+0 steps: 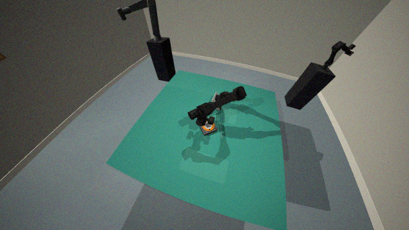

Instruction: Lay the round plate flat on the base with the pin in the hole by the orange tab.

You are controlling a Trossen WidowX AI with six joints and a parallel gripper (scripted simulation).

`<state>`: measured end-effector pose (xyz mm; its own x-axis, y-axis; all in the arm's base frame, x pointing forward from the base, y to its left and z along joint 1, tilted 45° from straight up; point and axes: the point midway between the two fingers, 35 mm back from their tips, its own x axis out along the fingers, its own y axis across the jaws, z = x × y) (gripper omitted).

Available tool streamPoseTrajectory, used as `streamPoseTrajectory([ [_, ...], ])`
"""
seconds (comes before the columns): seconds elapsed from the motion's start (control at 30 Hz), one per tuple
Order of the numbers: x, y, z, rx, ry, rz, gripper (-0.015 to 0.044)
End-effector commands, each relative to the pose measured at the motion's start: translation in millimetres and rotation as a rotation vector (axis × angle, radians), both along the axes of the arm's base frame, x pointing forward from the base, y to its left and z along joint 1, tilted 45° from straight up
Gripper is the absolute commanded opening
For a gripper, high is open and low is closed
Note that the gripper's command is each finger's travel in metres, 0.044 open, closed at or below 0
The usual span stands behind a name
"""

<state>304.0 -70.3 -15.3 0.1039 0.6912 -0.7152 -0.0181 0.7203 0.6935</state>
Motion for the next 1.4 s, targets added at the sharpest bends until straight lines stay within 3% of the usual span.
streamPoseTrajectory([
  [0.0,-7.7,1.8,-2.2,0.003,0.015,0.004,0.0],
  [1.37,-36.9,5.4,1.6,0.003,0.017,0.004,0.0],
])
